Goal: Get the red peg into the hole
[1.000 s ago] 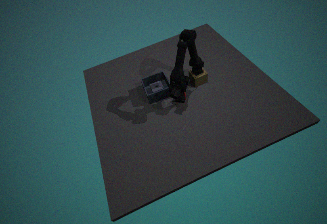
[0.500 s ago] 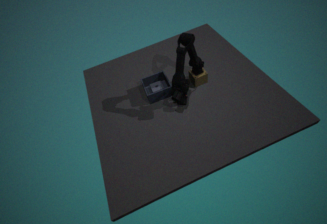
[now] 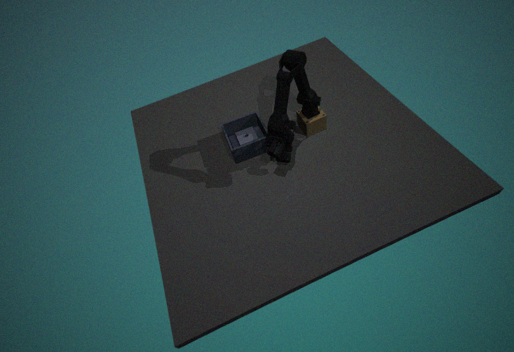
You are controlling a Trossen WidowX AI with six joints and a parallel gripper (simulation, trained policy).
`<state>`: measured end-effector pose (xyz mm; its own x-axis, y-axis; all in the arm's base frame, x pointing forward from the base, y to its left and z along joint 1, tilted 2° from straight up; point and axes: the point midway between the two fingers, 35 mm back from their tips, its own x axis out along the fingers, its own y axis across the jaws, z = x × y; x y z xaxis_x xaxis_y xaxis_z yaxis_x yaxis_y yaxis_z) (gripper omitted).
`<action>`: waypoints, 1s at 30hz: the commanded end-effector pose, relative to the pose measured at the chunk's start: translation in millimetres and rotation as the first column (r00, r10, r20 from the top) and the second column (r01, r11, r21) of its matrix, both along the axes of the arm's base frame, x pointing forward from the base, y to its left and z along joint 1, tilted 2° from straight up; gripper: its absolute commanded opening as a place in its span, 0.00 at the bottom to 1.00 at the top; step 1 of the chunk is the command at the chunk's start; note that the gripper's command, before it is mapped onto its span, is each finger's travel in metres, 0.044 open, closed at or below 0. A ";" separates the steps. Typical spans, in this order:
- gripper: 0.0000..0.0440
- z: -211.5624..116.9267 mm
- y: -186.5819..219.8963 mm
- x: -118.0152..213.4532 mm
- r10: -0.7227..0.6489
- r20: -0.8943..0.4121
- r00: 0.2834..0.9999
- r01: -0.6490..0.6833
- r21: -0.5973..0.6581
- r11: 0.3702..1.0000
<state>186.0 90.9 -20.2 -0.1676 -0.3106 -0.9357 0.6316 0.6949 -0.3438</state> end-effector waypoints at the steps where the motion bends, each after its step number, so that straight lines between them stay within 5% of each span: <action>1: 0.00 16.0 -3.0 9.1 0.006 0.031 0.999 -0.006 -0.012 1.000; 18: 0.00 92.2 -29.4 53.2 -0.044 0.166 0.985 0.054 -0.054 0.997; 30: 0.00 112.4 -73.0 84.3 -0.157 0.239 0.958 0.175 -0.054 0.983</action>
